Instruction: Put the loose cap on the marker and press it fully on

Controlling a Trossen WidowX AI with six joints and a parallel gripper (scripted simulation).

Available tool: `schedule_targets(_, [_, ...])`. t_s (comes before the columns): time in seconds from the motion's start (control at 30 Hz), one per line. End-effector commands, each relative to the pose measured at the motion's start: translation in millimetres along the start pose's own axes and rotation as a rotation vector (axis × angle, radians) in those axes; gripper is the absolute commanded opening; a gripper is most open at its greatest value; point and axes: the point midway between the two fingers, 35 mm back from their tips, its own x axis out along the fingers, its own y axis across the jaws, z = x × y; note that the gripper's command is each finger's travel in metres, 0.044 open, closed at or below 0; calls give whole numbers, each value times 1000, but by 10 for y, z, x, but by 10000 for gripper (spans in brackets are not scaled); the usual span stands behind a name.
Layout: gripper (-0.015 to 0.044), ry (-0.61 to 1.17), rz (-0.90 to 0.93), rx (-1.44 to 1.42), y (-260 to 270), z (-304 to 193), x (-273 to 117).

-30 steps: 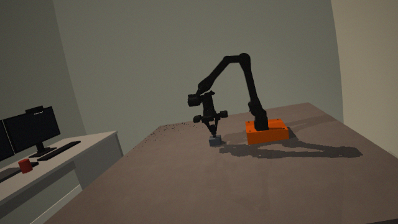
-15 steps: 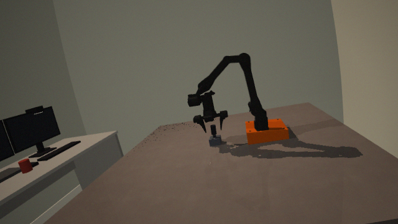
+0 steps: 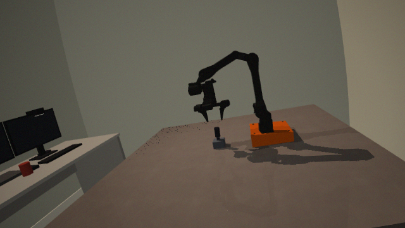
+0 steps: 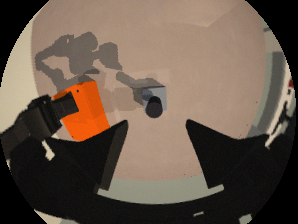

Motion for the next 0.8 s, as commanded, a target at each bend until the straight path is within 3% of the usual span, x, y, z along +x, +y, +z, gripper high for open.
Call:
schedule_targets(0.0, [282, 0, 0, 279, 7, 3, -7])
schedule_targets(0.37, [0, 0, -2, 1344, 29, 13, 57])
schedule_targets(0.47, [0, 0, -2, 1485, 33, 14, 65])
schedule_targets(0.77, [0, 0, -2, 1485, 33, 14, 65])
